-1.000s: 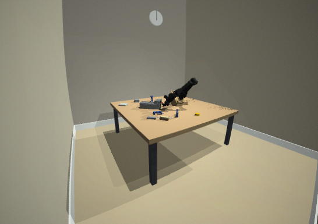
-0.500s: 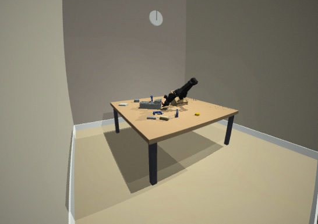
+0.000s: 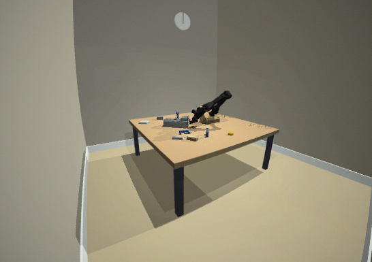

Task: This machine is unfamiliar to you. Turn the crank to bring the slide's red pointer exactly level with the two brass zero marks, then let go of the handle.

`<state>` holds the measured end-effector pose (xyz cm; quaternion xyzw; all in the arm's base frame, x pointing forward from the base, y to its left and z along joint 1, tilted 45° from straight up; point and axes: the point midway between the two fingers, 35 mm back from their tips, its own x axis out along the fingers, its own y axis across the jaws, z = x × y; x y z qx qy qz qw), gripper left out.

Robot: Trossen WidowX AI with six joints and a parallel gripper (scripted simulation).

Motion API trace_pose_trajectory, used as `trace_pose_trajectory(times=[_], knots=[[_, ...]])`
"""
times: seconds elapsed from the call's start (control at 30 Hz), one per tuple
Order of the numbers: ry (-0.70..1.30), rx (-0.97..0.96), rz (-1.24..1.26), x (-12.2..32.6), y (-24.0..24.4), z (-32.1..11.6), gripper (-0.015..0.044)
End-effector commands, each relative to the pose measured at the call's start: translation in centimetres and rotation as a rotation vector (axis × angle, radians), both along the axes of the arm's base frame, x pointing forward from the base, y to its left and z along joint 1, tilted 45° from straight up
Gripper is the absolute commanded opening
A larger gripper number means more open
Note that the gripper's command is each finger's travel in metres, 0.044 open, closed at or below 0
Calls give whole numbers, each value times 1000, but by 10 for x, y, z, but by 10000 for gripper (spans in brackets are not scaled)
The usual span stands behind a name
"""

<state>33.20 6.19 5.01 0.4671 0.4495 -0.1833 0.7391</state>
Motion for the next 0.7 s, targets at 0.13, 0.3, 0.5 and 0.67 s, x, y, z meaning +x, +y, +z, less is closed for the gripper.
trace_pose_trajectory(times=[0.13,0.3,0.5,0.67], knots=[[-20,3,3,2,-21,27,440],[-14,-1,1,5,-40,43,440],[-9,-5,-2,4,-73,73,440],[-9,-5,-6,-2,-99,99,440]])
